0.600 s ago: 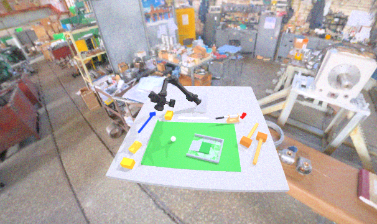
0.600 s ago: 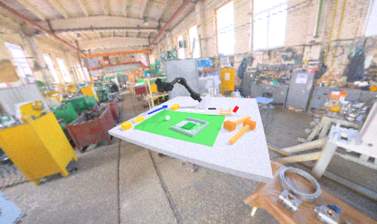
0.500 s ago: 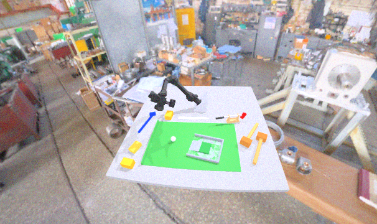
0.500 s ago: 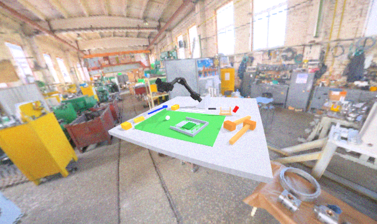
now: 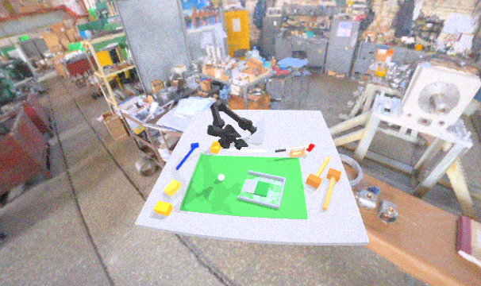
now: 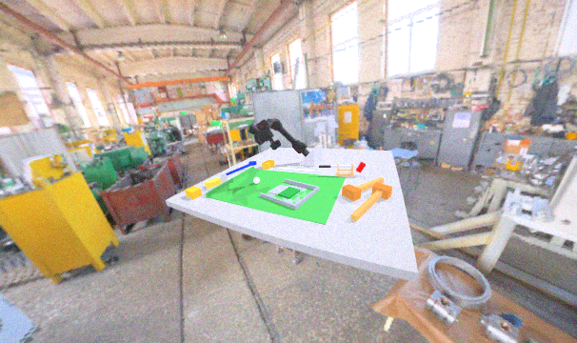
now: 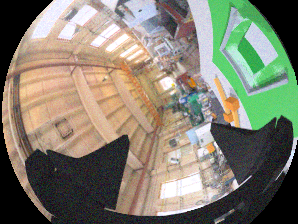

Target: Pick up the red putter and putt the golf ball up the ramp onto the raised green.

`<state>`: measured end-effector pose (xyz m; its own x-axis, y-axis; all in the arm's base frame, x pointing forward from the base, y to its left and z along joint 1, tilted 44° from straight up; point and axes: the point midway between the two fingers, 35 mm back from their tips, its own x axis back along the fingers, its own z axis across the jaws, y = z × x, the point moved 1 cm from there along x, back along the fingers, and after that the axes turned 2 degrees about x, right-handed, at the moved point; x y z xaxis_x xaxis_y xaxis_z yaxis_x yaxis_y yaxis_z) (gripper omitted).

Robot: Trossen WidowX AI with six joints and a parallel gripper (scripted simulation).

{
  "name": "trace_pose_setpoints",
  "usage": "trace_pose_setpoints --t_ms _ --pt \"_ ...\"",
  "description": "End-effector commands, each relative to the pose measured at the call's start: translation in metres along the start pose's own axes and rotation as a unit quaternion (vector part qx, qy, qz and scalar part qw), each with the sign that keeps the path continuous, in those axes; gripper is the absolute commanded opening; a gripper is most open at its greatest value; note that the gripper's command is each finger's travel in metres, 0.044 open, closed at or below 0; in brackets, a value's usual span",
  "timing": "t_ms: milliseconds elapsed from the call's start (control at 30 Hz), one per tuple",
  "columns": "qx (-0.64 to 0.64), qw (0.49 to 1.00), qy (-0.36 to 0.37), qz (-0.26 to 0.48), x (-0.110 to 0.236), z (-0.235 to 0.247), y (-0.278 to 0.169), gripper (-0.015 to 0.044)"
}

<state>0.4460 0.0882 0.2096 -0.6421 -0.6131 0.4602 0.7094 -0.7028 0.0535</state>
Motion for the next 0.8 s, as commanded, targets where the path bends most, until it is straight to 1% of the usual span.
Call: trace_pose_setpoints --t_ms 0,100,233,333,467,567,633,700,767 --pt "0.109 0.988 -0.102 0.043 -0.047 -0.045 -0.033 0.044" --pt "0.192 0.965 -0.162 0.08 -0.068 -0.074 -0.055 0.044" --pt "0.306 0.912 -0.233 0.142 -0.085 -0.112 -0.083 0.044" --pt "0.387 0.858 -0.275 0.196 -0.093 -0.139 -0.104 0.044" --pt "0.479 0.772 -0.314 0.274 -0.097 -0.173 -0.131 0.044" --pt "0.545 0.689 -0.334 0.341 -0.096 -0.198 -0.15 0.044" --pt "0.588 0.621 -0.343 0.389 -0.093 -0.215 -0.163 0.044" --pt "0.628 0.54 -0.345 0.442 -0.088 -0.231 -0.175 0.044" --pt "0.663 0.443 -0.341 0.498 -0.081 -0.247 -0.185 0.044"
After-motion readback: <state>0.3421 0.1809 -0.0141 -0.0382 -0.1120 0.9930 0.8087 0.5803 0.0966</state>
